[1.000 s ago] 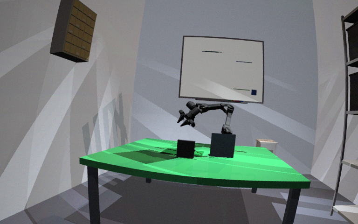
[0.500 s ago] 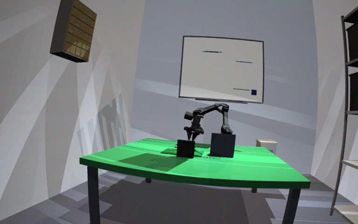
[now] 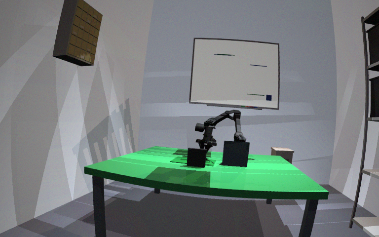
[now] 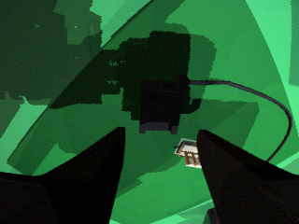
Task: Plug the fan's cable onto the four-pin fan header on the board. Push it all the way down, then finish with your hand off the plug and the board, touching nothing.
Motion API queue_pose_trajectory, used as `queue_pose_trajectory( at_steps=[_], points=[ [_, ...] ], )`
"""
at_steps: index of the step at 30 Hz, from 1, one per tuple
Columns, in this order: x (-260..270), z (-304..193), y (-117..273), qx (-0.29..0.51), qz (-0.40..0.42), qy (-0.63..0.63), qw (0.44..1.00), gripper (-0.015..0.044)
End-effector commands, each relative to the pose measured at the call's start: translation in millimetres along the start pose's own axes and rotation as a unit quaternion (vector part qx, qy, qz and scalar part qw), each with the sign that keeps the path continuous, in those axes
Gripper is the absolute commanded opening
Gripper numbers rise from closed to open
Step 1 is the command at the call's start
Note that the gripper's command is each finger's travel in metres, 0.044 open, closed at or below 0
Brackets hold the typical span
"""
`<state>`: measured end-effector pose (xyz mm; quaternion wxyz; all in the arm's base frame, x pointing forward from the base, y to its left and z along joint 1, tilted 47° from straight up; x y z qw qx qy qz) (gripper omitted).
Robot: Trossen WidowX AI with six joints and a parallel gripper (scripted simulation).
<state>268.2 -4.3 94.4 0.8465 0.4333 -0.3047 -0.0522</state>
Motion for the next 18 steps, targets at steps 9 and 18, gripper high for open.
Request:
queue_pose_trajectory(
  at_steps=[9,18],
  points=[
    [-2.5,2.2,-19.9,-0.003,0.0,0.006,1.0,0.021],
    [-2.8,4.9,-34.3,-0.004,0.0,0.006,1.0,0.021]
  ],
)
Point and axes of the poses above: the point midway between the two fingers, 35 mm back from their tips, its own y axis back along the fingers, its own x axis across the jaws, z = x × y, the point moved 7 cm from there along y, back along the fingers, and after that the axes turned 7 degrees about y, right-handed, at the moved point
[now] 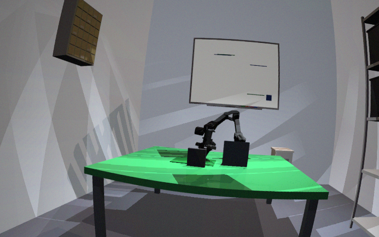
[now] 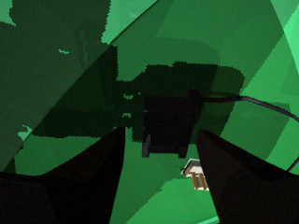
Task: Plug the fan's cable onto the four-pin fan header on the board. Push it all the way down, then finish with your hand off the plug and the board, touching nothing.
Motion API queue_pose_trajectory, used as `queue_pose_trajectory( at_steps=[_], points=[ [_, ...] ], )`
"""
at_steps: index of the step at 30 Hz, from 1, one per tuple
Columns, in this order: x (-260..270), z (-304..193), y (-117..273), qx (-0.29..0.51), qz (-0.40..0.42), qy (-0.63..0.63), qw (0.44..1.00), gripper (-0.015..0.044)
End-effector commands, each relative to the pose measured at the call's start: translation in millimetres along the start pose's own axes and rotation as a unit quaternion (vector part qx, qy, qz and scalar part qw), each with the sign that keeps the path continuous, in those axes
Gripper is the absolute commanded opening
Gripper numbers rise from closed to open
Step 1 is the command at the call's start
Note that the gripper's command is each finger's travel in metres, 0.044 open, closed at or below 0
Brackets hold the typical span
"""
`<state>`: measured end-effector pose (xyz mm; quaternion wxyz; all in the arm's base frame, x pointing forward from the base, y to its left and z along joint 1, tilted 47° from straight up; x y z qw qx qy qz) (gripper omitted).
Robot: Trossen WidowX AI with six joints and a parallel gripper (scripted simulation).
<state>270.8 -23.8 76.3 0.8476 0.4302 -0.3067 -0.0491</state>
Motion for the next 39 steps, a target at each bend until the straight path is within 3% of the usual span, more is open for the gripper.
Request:
queue_pose_trajectory(
  at_steps=[1,18,22,32,34,39],
  points=[
    [-3.5,0.9,-9.4,-0.002,-0.005,0.006,1.0,0.021],
    [-4.3,3.8,-21.0,-0.002,-0.004,0.006,1.0,0.021],
    [-2.6,4.2,-19.5,-0.003,-0.001,0.003,1.0,0.0105],
    [-2.6,4.2,-19.5,-0.003,-0.001,0.003,1.0,0.0038],
    [-2.4,3.5,-17.5,-0.003,-0.002,0.003,1.0,0.0],
    [-1.3,-1.0,-3.0,-0.001,-0.003,0.003,1.0,0.0]
  ],
)
Point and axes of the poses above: the point midway between the two fingers, 35 mm back from their tips, its own y axis back along the fingers, its own x axis across the jaws, z = x × y, the point moved 7 cm from there along y, back along the fingers, and after that the axes turned 7 degrees about y, right-handed, at the moved point
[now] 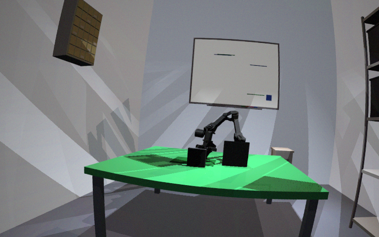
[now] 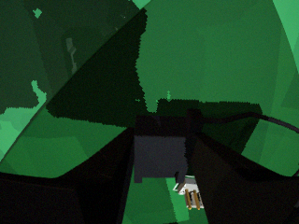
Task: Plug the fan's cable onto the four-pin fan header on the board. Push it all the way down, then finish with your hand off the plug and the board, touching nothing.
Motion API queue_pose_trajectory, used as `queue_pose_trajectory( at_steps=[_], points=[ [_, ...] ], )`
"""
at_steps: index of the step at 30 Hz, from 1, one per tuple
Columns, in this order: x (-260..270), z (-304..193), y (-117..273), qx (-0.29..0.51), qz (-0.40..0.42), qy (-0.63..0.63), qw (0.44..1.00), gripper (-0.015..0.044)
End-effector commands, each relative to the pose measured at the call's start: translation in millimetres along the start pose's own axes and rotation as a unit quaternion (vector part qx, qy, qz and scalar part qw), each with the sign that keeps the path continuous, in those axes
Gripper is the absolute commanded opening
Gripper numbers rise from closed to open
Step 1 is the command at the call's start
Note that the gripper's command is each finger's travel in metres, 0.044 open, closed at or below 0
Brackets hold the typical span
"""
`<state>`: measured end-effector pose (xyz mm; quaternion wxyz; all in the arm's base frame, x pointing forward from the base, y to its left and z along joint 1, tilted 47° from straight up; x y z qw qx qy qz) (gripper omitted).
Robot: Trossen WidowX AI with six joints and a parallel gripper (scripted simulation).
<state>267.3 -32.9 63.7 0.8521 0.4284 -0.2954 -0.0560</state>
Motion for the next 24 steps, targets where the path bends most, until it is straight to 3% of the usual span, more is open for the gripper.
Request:
queue_pose_trajectory(
  at_steps=[1,16,24],
  points=[
    [4.3,-4.3,14.8,0.005,0.006,-0.004,1.0,0.0],
    [2.8,-11.3,62.7,0.005,0.005,-0.002,1.0,0.0],
    [2.6,-11.8,64.9,0.004,0.004,0.024,1.0,0.0]
  ],
)
Point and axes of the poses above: the point midway between the two fingers, 35 mm back from their tips, its own y axis back along the fingers, its own x axis across the jaws, z = x × y, the point moved 7 cm from there along y, back along the fingers, and after that the axes turned 7 degrees about y, right-handed, at the moved point
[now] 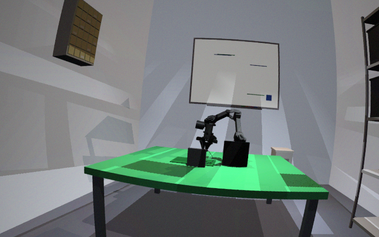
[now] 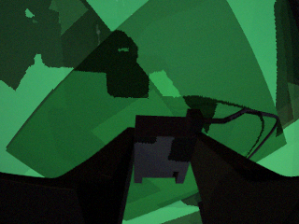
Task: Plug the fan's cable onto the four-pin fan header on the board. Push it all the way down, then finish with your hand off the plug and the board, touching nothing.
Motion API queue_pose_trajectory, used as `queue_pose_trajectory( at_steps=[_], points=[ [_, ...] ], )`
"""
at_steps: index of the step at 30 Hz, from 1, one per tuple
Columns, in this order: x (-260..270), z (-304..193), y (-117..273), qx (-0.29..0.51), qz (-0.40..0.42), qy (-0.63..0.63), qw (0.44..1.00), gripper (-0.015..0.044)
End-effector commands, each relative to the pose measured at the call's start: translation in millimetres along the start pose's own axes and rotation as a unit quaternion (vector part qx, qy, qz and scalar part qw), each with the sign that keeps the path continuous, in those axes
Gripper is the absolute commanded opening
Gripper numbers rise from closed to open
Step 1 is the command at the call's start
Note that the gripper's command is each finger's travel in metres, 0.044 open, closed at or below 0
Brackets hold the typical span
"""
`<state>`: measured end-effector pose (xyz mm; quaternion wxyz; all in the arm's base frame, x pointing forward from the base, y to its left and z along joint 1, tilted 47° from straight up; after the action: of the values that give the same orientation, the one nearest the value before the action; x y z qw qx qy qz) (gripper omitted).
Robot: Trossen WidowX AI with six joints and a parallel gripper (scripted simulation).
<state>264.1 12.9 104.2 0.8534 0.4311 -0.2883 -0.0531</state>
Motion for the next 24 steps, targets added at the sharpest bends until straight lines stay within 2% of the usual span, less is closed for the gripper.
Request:
queue_pose_trajectory(
  at_steps=[1,12,24],
  points=[
    [2.7,-0.5,4.7,0.001,0.005,0.033,0.999,0.0],
    [2.8,-3.5,4.5,-0.01,0.0,0.221,0.975,0.0],
    [2.9,-6.8,4.1,-0.019,-0.009,0.416,0.909,0.0]
  ],
)
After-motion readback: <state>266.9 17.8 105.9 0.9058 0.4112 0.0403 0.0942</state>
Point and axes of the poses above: the point midway between the two fingers, 35 mm back from their tips, its own y axis back along the fingers, its own x axis across the jaws, z = x × y, the point moved 7 cm from there along y, back along the fingers, and after that the axes turned 7 degrees about y, right-handed, at the moved point
